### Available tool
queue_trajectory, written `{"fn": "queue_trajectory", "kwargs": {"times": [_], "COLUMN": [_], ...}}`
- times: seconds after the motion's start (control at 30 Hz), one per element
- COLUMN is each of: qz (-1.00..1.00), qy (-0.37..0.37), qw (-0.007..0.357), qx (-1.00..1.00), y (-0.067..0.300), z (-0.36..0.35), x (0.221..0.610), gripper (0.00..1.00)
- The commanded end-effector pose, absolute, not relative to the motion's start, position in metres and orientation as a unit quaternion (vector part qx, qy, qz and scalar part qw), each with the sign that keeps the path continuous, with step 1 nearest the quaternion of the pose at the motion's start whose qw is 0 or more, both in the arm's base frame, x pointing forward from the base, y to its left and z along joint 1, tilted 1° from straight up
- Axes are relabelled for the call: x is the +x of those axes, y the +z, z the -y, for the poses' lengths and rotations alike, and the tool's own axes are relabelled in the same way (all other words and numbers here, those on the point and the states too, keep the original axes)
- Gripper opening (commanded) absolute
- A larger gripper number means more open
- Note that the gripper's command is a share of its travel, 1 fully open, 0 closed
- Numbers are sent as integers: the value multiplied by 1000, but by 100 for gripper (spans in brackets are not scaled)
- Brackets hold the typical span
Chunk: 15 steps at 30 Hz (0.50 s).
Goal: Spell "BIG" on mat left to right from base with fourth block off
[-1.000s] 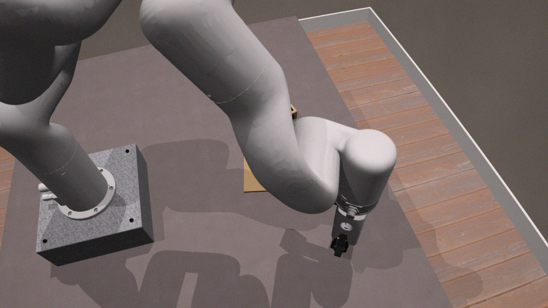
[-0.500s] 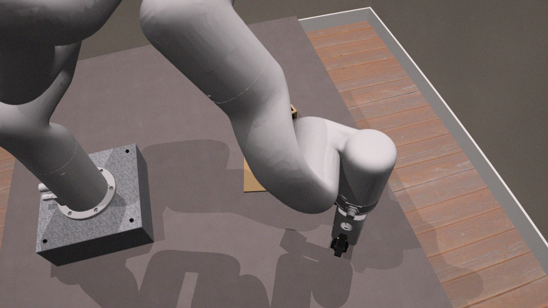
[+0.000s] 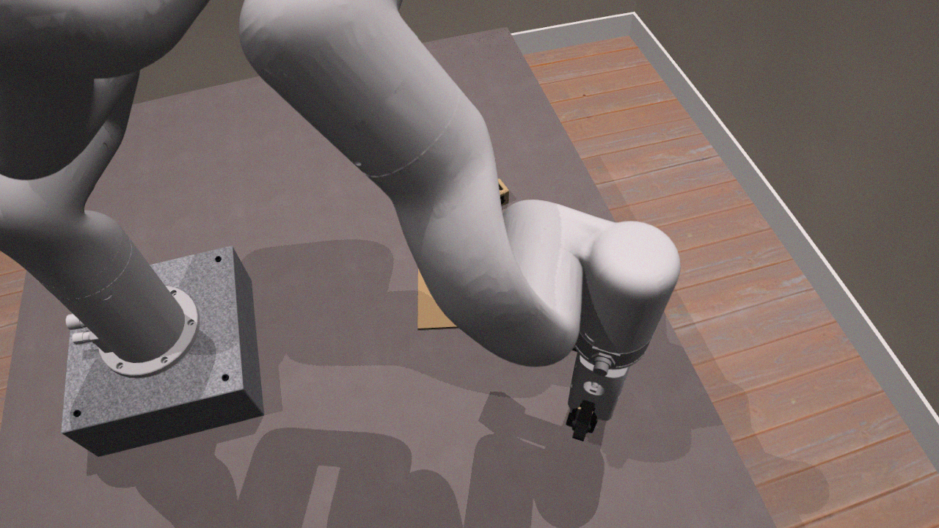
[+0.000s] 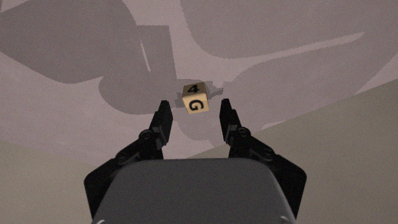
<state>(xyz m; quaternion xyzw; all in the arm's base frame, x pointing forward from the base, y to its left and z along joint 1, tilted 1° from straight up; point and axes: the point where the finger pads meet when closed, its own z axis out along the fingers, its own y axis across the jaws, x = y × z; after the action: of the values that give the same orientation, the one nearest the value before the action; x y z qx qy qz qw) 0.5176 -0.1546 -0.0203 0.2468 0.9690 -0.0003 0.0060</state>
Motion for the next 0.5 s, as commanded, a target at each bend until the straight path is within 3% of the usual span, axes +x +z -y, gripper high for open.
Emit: {"fn": "queue_trajectory", "kwargs": {"times": [0.0,0.47], "qz": [-969,-969], "qy": [0,0], "qw": [8,8], "qx": [247,247], "y": [-19,-32], "z": [155,155], "x": [519,519], "gripper": [69,69]}}
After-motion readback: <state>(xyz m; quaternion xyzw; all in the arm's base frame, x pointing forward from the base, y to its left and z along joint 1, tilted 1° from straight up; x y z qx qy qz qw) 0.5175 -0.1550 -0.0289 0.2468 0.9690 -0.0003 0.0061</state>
